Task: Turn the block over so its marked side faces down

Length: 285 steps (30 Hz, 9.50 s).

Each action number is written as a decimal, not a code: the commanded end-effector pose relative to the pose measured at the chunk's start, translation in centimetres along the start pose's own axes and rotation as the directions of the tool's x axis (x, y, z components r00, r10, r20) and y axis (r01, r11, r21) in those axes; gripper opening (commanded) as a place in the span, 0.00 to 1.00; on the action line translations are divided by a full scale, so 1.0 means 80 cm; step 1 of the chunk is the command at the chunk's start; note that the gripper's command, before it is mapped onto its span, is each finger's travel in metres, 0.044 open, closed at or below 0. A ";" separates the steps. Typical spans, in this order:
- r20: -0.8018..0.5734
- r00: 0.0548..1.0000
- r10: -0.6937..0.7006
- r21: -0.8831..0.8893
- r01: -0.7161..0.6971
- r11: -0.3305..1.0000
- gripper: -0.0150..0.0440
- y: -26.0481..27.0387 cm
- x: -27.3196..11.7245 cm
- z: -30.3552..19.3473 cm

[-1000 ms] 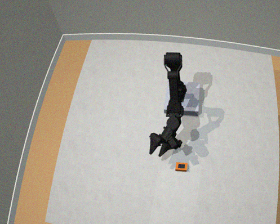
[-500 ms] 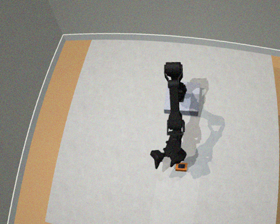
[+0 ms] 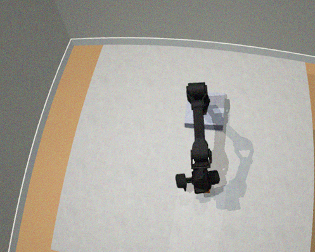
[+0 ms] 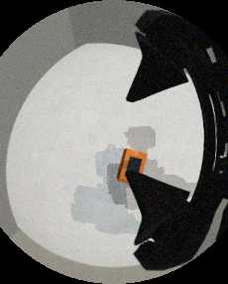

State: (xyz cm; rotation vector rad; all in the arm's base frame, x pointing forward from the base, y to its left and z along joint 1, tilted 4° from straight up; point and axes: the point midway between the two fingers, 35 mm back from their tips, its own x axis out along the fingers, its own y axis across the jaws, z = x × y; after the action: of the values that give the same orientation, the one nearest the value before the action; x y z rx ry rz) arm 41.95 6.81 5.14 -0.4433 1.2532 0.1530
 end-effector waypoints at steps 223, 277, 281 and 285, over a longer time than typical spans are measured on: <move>0.727 0.667 -0.160 0.303 -0.104 0.947 1.00 0.066 0.062 -0.041; 0.308 0.951 0.005 0.305 -0.103 0.947 1.00 0.055 -0.025 -0.041; 0.308 0.951 0.005 0.305 -0.103 0.947 1.00 0.055 -0.025 -0.041; 0.291 0.957 0.010 0.304 -0.103 0.947 1.00 0.054 -0.025 -0.038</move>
State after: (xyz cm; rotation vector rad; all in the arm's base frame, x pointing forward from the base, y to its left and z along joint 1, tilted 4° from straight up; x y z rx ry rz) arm 37.02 9.64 4.86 -0.1084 0.9542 0.0582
